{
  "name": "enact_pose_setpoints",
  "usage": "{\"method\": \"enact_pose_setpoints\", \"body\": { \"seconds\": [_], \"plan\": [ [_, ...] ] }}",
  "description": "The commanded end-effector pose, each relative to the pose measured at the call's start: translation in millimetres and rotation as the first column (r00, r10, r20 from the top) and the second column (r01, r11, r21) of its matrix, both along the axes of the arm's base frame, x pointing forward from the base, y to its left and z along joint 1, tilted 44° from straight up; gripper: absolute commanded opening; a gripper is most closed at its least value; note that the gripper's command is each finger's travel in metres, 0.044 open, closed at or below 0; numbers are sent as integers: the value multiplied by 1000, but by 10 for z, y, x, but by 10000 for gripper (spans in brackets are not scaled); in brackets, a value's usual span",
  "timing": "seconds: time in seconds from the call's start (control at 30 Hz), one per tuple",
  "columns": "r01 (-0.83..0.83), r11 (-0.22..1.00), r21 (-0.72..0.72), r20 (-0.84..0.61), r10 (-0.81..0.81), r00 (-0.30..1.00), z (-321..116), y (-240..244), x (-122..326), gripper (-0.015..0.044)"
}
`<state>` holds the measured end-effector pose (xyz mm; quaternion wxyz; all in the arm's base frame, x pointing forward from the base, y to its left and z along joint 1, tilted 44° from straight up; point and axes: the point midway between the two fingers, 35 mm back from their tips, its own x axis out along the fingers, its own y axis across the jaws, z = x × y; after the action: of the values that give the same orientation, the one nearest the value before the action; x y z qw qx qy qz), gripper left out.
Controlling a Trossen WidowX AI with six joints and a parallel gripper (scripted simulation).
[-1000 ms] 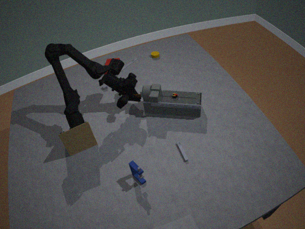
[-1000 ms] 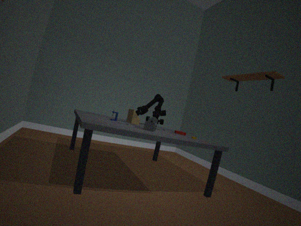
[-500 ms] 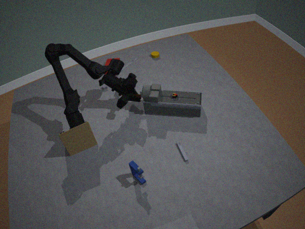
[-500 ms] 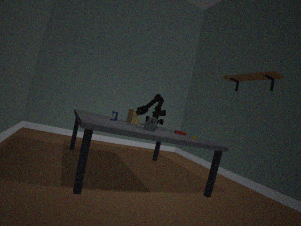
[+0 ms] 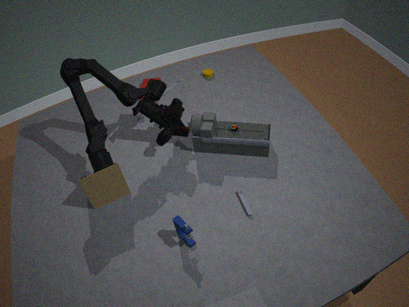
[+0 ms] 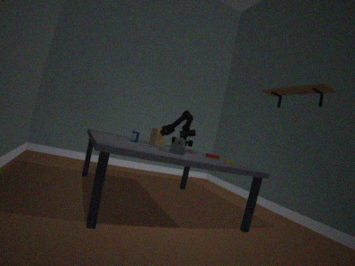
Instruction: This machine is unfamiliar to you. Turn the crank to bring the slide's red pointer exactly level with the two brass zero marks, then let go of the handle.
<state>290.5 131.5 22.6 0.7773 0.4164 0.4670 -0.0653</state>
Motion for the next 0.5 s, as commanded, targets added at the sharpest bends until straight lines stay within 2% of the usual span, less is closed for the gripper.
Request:
{"method": "enact_pose_setpoints", "body": {
  "seconds": [0.0,0.47],
  "plan": [
    [4,1000,-16,-21,-5,1000,-64,-46,-46,0],
    [4,1000,-16,-21,-5,1000,-70,-55,-53,0]
  ]
}}
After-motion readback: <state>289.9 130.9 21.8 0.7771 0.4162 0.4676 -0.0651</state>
